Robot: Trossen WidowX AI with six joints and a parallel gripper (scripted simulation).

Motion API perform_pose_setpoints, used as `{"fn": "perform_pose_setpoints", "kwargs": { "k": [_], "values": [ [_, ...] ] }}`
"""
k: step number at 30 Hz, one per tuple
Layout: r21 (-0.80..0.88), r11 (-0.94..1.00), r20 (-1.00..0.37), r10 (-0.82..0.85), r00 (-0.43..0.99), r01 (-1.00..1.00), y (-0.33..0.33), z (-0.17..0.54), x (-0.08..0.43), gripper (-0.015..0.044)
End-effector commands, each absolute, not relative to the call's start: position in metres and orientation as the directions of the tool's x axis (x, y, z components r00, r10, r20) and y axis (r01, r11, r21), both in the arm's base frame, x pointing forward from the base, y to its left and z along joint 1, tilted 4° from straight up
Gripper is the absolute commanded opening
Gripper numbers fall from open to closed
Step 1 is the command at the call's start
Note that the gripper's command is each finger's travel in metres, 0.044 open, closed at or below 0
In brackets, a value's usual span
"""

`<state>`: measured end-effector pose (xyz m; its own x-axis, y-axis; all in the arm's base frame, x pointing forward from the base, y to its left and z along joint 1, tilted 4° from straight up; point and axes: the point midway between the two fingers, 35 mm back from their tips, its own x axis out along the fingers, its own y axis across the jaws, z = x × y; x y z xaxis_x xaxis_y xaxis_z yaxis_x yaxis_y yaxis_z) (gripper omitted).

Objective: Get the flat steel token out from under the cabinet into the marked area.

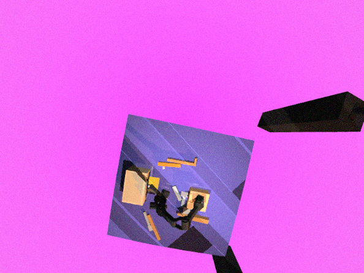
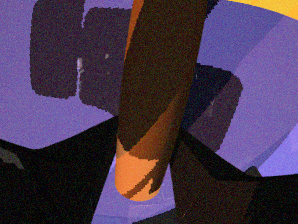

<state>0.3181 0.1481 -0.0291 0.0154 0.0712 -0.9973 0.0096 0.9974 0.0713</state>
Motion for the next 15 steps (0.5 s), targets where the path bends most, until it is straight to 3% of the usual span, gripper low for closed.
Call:
{"fn": "perform_pose_setpoints", "kwargs": {
  "k": [1,15],
  "values": [
    [0.073,0.997,-0.997,0.073,0.021,0.007,0.148,-0.029,0.325,0.0000],
    [0.073,0.997,-0.997,0.073,0.022,0.007,0.148,-0.028,0.340,0.0000]
  ]
}}
